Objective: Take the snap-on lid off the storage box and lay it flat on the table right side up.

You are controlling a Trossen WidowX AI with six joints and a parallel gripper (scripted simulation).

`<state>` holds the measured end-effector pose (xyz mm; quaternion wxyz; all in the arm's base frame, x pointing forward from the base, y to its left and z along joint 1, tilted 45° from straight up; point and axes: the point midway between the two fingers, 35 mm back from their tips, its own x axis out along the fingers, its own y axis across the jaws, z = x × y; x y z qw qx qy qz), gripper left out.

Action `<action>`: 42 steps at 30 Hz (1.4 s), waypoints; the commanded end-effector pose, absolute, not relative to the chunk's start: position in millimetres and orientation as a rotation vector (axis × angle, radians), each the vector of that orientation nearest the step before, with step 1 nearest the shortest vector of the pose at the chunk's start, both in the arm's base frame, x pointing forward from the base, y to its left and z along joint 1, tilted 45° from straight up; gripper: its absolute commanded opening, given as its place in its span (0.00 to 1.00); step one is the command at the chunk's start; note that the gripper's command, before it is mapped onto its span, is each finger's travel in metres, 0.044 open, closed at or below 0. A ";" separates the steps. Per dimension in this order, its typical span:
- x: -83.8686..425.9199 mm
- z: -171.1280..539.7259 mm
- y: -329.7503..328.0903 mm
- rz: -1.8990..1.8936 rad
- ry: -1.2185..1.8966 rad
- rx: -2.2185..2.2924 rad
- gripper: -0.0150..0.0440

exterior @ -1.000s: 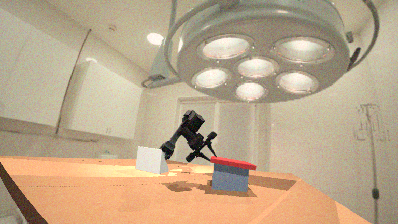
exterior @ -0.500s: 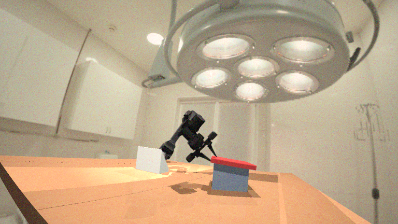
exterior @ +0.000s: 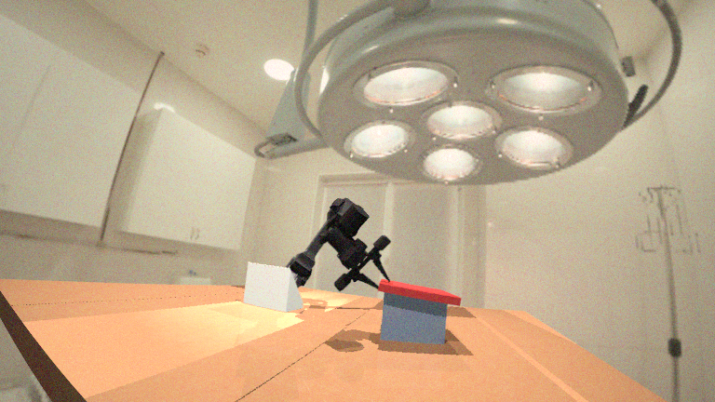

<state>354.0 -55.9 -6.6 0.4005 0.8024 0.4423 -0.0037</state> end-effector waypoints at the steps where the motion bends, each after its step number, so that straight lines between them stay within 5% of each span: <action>1: 355.5 -2.6 -59.7 -0.008 1.113 2.024 0.25; 42: 381.2 39.0 -88.9 -0.009 1.113 2.022 0.25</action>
